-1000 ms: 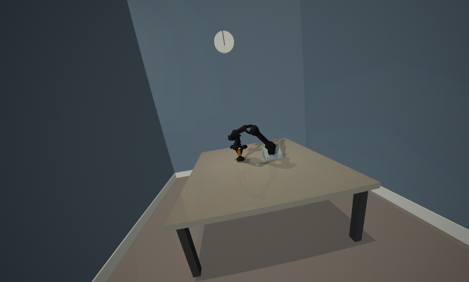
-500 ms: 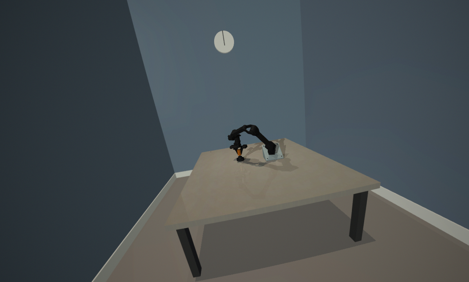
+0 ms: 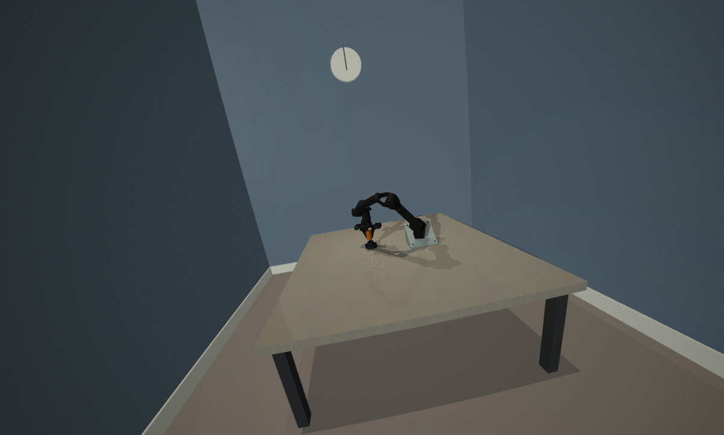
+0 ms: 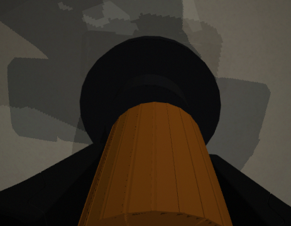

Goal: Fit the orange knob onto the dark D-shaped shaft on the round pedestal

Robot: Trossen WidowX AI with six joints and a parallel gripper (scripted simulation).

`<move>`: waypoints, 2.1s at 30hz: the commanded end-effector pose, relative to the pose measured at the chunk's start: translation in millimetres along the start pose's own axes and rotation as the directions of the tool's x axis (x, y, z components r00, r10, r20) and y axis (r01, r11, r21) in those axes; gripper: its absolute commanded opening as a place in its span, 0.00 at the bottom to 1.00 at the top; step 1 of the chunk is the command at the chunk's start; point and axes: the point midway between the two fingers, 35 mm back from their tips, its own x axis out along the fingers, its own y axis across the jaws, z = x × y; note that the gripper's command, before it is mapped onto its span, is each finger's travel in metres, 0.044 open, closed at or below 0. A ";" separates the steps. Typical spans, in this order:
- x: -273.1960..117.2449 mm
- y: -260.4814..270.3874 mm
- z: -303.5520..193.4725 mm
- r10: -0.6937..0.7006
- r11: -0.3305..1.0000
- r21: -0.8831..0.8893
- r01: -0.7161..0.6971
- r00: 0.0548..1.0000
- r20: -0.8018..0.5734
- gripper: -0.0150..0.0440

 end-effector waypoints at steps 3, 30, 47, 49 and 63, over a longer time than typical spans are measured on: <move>0.3 2.3 0.1 -0.003 1.000 -0.005 0.003 1.000 0.003 0.25; -3.1 0.1 0.7 -0.003 0.996 -0.092 0.003 1.000 0.003 0.25; 0.6 0.1 0.3 -0.003 0.977 -0.213 0.003 1.000 0.003 0.25; 0.6 1.0 0.2 -0.003 0.977 -0.213 0.003 1.000 0.003 0.25; 1.9 2.0 0.2 -0.002 0.977 -0.213 0.003 1.000 0.003 0.25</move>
